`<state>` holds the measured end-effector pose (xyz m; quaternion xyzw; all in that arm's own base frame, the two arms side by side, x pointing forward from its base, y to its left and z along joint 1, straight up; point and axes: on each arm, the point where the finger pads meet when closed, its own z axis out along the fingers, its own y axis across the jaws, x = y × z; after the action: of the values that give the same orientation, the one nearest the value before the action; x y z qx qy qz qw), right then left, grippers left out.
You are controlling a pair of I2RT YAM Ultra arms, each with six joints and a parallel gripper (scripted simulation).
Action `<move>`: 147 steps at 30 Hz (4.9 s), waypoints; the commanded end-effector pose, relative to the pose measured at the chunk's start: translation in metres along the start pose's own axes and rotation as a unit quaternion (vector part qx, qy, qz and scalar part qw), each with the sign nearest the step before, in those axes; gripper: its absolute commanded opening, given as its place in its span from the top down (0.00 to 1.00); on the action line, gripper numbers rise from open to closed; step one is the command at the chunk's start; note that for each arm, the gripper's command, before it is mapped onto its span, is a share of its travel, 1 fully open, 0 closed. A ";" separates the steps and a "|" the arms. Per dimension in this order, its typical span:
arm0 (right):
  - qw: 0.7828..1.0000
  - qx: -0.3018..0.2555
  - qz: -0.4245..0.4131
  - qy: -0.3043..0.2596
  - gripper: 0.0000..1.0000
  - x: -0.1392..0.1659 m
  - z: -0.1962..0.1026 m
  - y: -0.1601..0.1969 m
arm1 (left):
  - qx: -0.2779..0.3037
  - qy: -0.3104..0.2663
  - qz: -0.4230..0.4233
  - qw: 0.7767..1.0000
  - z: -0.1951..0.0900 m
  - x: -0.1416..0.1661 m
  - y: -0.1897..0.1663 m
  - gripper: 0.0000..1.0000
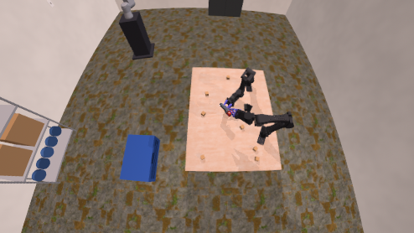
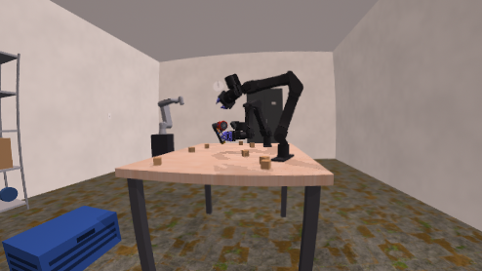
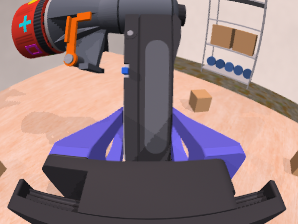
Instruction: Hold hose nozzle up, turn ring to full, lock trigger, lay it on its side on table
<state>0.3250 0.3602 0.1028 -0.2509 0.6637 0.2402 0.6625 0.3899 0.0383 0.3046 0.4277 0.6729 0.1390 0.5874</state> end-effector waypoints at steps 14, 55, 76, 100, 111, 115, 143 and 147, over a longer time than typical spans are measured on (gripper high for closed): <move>0.996 -0.003 0.022 -0.081 0.65 -0.052 0.005 0.004 | 0.076 0.173 -0.357 0.915 0.031 0.030 -0.053 0.63; 0.996 -0.003 0.022 -0.081 0.65 -0.052 0.005 0.004 | -0.185 0.416 -0.724 0.519 0.056 -0.013 -0.082 0.63; 0.996 -0.003 0.022 -0.081 0.65 -0.052 0.005 0.004 | -0.266 0.415 -0.742 0.455 0.055 -0.016 -0.092 0.63; 0.996 -0.003 0.022 -0.081 0.65 -0.052 0.005 0.004 | -0.267 0.425 -0.737 0.452 0.078 0.016 -0.112 0.63; 0.996 -0.003 0.022 -0.081 0.65 -0.052 0.005 0.004 | -0.273 0.435 -0.730 0.451 0.092 0.038 -0.123 0.63; 0.996 -0.006 0.021 -0.082 0.65 -0.052 0.005 0.005 | -0.270 0.400 -0.747 0.457 0.085 0.019 -0.102 0.63; 0.997 -0.004 0.021 -0.080 0.65 -0.051 0.006 0.004 | -0.270 0.422 -0.737 0.453 0.095 0.027 -0.109 0.63; 0.997 -0.004 0.021 -0.080 0.65 -0.051 0.006 0.004 | -0.266 0.417 -0.740 0.457 0.101 0.023 -0.109 0.63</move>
<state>0.3259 0.3591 0.0996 -0.2506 0.6686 0.2351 0.6595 0.4281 -0.0456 0.1740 -0.5173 0.8356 -0.0070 0.1847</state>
